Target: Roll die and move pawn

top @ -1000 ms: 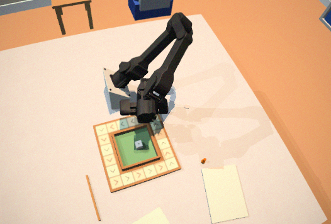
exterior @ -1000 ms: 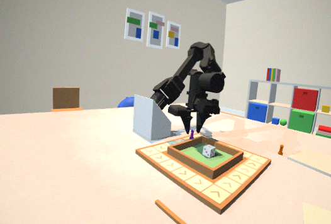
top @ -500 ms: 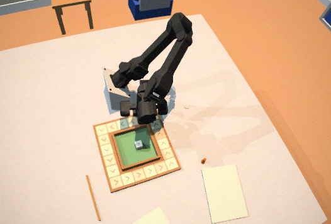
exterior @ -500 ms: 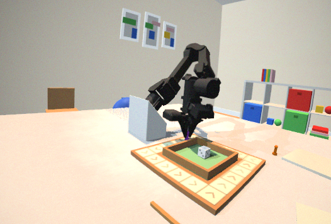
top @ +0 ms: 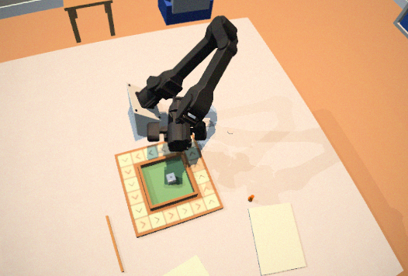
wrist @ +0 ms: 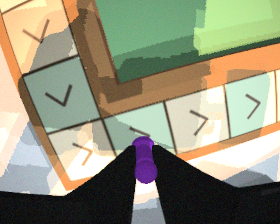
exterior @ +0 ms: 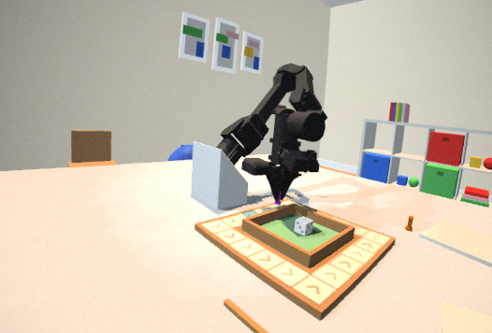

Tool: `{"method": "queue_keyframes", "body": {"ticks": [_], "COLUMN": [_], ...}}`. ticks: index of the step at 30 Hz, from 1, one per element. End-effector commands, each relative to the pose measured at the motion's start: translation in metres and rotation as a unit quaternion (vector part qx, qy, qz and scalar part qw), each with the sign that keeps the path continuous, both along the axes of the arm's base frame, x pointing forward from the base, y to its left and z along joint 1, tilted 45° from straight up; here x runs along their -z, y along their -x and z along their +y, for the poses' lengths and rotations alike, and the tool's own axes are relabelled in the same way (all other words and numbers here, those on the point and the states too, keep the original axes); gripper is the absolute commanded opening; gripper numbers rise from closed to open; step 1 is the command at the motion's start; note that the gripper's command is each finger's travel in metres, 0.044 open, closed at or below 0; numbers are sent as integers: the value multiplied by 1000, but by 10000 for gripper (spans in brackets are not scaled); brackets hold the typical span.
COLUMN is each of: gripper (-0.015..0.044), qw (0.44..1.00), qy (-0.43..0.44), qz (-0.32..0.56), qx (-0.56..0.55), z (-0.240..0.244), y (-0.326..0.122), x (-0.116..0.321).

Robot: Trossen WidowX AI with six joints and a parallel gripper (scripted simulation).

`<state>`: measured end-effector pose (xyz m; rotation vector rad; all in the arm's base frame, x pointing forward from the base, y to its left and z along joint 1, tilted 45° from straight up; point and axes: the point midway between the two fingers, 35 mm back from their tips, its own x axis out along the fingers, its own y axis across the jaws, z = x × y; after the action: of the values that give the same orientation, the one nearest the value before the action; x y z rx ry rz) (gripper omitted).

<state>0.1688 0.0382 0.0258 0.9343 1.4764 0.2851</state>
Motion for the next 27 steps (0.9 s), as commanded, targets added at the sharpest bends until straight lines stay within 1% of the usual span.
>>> {"method": "queue_keyframes", "body": {"ticks": [1, 11, 23, 27], "gripper": [0, 0, 0, 0], "qw": [1000, 1000, 1000, 1000], "qy": [8, 13, 1, 0], "qz": [-4, -1, -3, -4], "qx": [2, 2, -1, -1], "z": [-13, -46, -79, -80], "y": [-4, 1, 18, 18], "x": [-9, -37, -79, -77]}}
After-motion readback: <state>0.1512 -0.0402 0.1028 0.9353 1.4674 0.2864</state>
